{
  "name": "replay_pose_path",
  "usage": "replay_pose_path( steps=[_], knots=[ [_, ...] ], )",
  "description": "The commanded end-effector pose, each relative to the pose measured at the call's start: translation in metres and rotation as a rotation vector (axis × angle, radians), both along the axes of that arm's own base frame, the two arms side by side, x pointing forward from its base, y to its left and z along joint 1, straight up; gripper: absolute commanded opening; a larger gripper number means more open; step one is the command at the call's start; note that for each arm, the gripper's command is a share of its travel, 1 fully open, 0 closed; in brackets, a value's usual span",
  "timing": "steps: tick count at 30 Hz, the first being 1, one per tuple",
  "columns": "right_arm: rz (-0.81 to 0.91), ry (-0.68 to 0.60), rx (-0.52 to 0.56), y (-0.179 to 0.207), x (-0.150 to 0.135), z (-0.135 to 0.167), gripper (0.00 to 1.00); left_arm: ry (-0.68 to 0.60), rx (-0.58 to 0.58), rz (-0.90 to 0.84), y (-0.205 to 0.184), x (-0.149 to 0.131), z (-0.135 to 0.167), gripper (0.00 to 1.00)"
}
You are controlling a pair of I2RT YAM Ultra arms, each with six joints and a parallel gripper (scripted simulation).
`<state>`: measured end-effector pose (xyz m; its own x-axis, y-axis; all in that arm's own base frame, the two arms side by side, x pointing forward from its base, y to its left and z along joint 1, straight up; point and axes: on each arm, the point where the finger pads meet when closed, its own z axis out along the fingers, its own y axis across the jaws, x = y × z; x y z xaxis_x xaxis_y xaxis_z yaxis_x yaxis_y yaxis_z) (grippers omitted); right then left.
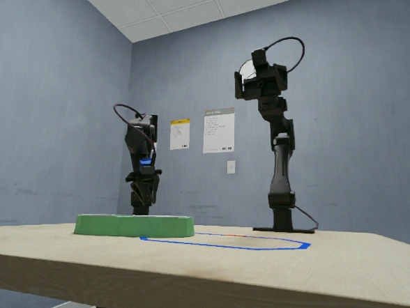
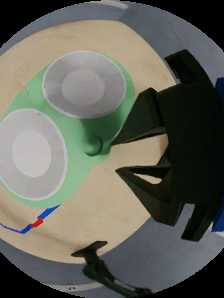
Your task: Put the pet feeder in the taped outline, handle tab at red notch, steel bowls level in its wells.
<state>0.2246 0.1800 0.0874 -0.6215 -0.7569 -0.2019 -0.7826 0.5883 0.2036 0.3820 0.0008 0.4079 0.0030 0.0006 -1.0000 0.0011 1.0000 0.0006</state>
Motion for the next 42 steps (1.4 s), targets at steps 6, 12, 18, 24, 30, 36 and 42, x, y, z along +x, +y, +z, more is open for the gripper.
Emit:
replay_pose_path(
  steps=[6,12,18,24,30,36,42],
  knots=[
    [0.361,-0.117,0.045,0.005,0.004,0.004,0.30,-0.087,-0.006,0.000,0.000,-0.010,0.035,1.00],
    [0.674,-0.214,0.051,0.011,0.003,-0.001,0.30,-0.087,-0.006,0.000,0.000,-0.010,0.035,1.00],
    [0.818,-0.280,0.064,0.006,0.002,0.002,0.30,-0.087,-0.006,0.000,0.000,-0.010,0.035,1.00],
    [0.805,-0.202,0.061,0.007,-0.010,-0.016,0.30,-0.087,-0.006,0.000,0.000,-0.010,0.035,1.00],
    [0.796,-0.242,0.064,0.011,0.000,-0.014,0.30,-0.087,-0.006,0.000,0.000,-0.010,0.035,1.00],
    [0.783,-0.238,0.062,0.012,-0.005,-0.023,0.30,-0.087,-0.006,0.000,0.000,-0.010,0.035,1.00],
    [0.784,-0.213,0.058,0.011,-0.008,-0.035,0.30,-0.087,-0.006,0.000,0.000,-0.010,0.035,1.00]
  ],
)
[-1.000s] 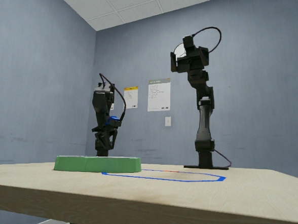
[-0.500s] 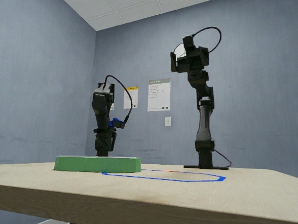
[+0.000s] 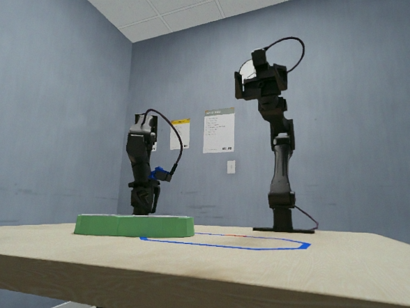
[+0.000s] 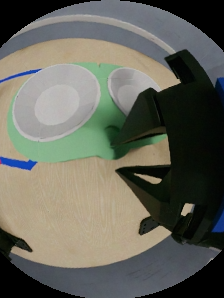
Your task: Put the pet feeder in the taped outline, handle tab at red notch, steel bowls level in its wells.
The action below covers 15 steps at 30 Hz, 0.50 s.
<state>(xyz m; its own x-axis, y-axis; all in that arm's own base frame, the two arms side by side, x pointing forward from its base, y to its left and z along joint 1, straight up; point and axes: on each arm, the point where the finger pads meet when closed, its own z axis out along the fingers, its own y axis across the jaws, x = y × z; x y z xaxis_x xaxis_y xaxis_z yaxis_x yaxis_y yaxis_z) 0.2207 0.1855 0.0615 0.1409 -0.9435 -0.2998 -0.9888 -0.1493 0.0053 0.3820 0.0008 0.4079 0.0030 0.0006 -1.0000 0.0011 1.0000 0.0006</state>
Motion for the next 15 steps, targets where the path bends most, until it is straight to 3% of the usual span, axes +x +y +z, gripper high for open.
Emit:
replay_pose_path(
  steps=[1,4,8,15],
  knots=[
    [0.001,0.012,0.007,0.004,-0.003,-0.010,0.30,-0.087,-0.006,0.000,0.000,-0.010,0.035,1.00],
    [-0.010,-0.022,0.026,0.006,0.005,-0.003,0.30,-0.087,-0.006,0.000,0.000,-0.010,0.035,1.00],
    [-0.007,0.009,0.002,0.003,-0.002,-0.020,0.30,-0.087,-0.006,0.000,0.000,-0.010,0.035,1.00],
    [-0.016,-0.036,0.027,0.007,0.010,-0.009,0.30,-0.087,-0.006,0.000,0.000,-0.010,0.035,1.00]
  ],
)
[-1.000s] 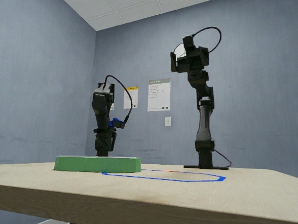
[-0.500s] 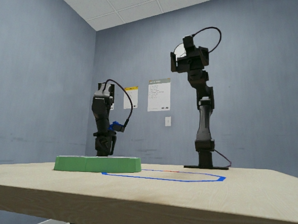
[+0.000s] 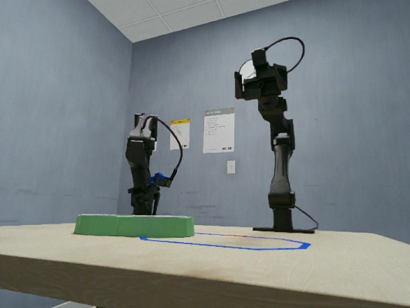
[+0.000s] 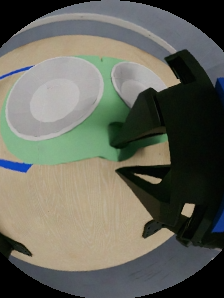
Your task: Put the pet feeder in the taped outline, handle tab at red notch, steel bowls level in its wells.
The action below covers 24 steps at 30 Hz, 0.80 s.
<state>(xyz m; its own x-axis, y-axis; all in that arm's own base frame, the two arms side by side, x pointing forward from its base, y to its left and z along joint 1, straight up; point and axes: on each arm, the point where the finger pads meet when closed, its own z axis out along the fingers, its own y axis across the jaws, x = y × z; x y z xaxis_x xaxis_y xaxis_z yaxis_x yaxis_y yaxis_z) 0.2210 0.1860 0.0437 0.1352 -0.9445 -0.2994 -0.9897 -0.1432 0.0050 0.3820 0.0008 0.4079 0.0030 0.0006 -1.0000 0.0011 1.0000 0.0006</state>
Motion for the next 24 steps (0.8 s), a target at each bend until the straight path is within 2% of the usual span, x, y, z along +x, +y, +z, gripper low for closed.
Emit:
replay_pose_path(
  steps=[1,24],
  knots=[
    [-0.011,-0.060,0.036,0.0100,0.0163,0.0153,0.30,-0.087,-0.006,0.000,-0.0003,-0.0100,0.0350,1.00],
    [-0.009,-0.048,0.033,0.0091,0.0136,0.0154,0.25,-0.087,-0.006,0.000,-0.0003,-0.0100,0.0350,1.00]
  ],
)
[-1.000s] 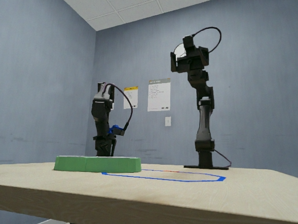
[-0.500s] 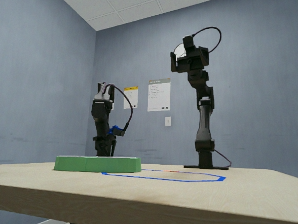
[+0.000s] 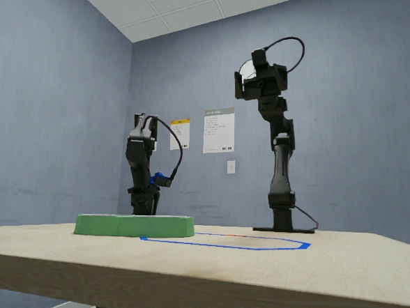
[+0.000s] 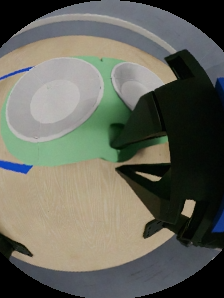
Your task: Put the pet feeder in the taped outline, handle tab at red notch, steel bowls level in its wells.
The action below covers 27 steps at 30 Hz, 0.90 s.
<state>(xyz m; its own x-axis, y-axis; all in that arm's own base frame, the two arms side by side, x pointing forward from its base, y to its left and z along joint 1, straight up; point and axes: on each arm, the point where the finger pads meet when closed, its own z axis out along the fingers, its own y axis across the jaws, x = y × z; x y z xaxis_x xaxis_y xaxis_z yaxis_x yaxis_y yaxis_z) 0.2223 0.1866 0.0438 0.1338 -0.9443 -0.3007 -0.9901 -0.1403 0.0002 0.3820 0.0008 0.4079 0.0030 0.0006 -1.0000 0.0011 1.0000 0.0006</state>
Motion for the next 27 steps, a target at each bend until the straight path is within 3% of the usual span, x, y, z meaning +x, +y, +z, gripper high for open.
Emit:
replay_pose_path(
  steps=[1,27],
  knots=[
    [-0.006,-0.042,0.030,0.0084,0.0121,0.0152,0.25,-0.087,-0.006,0.000,-0.0003,-0.0100,0.0350,1.00],
    [-0.006,-0.028,0.026,0.0071,0.0086,0.0142,0.20,-0.087,-0.006,0.000,-0.0003,-0.0100,0.0350,1.00]
  ],
)
